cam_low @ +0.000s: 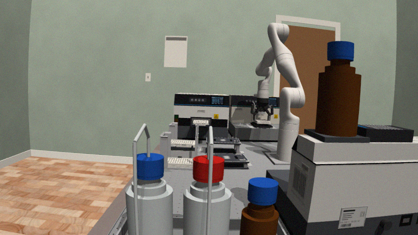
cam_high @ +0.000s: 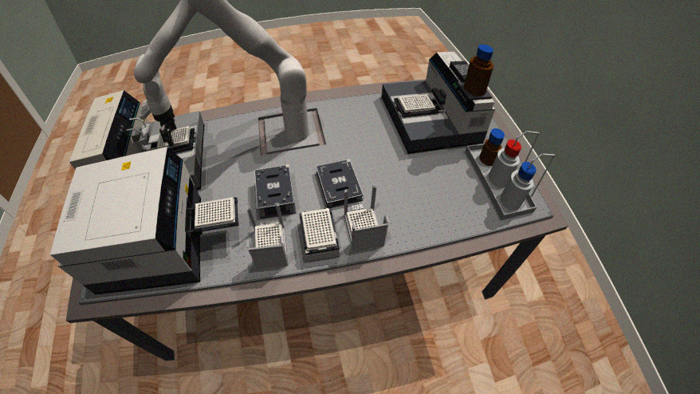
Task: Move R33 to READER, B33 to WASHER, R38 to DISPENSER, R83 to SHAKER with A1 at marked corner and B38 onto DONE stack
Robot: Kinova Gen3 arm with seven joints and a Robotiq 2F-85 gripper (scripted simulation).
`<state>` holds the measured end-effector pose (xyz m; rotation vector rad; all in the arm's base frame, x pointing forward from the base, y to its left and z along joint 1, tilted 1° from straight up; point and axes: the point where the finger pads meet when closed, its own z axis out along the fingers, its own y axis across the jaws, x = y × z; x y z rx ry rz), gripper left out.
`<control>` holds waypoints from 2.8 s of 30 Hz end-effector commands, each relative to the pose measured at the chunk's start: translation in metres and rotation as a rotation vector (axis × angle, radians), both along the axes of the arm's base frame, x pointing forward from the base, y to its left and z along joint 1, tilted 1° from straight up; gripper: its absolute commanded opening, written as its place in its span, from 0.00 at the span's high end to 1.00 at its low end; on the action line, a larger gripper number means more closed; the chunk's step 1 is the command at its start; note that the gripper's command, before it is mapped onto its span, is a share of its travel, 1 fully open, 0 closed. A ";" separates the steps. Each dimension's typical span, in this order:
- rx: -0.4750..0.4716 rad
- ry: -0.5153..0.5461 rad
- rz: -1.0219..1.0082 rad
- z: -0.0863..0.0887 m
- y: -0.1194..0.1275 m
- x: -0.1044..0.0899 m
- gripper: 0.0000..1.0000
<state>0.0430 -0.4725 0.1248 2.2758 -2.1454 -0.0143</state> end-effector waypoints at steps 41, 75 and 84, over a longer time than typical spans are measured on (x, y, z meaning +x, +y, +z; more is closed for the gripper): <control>0.002 -0.008 -0.003 -0.006 0.001 0.002 0.06; 0.006 -0.007 -0.003 -0.010 0.002 0.002 0.00; 0.001 -0.003 -0.001 -0.010 0.000 0.001 0.00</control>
